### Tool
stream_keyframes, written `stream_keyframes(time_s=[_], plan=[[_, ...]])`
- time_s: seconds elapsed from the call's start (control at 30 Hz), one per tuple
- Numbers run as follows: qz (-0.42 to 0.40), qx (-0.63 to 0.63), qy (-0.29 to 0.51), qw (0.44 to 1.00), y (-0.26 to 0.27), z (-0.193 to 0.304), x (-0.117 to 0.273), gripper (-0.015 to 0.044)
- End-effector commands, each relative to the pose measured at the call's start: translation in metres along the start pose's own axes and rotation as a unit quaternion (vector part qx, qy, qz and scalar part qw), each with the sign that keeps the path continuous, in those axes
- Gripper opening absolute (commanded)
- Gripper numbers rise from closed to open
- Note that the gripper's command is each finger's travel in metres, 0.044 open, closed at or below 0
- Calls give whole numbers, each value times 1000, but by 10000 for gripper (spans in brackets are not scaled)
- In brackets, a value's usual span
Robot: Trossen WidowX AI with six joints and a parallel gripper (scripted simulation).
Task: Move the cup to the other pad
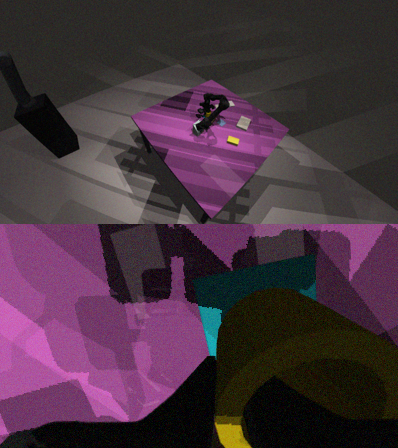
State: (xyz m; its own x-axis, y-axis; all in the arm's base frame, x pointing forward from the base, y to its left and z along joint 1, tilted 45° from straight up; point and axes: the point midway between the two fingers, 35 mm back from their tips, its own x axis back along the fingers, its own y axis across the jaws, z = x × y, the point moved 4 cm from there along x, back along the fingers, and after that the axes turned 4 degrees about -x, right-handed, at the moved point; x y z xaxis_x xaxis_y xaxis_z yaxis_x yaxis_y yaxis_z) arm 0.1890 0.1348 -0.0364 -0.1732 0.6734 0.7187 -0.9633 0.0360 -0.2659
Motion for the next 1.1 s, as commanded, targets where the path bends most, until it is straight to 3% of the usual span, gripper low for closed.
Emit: stream_keyframes(time_s=[0.0,0.6,0.8,1.07], plan=[[1,4,4,1000,1,2,-7,0],[0,0,1,1000,1,1,-10,0],[0,0,1,1000,1,1,-10,147],[0,1,1,1000,1,1,-6,147]])
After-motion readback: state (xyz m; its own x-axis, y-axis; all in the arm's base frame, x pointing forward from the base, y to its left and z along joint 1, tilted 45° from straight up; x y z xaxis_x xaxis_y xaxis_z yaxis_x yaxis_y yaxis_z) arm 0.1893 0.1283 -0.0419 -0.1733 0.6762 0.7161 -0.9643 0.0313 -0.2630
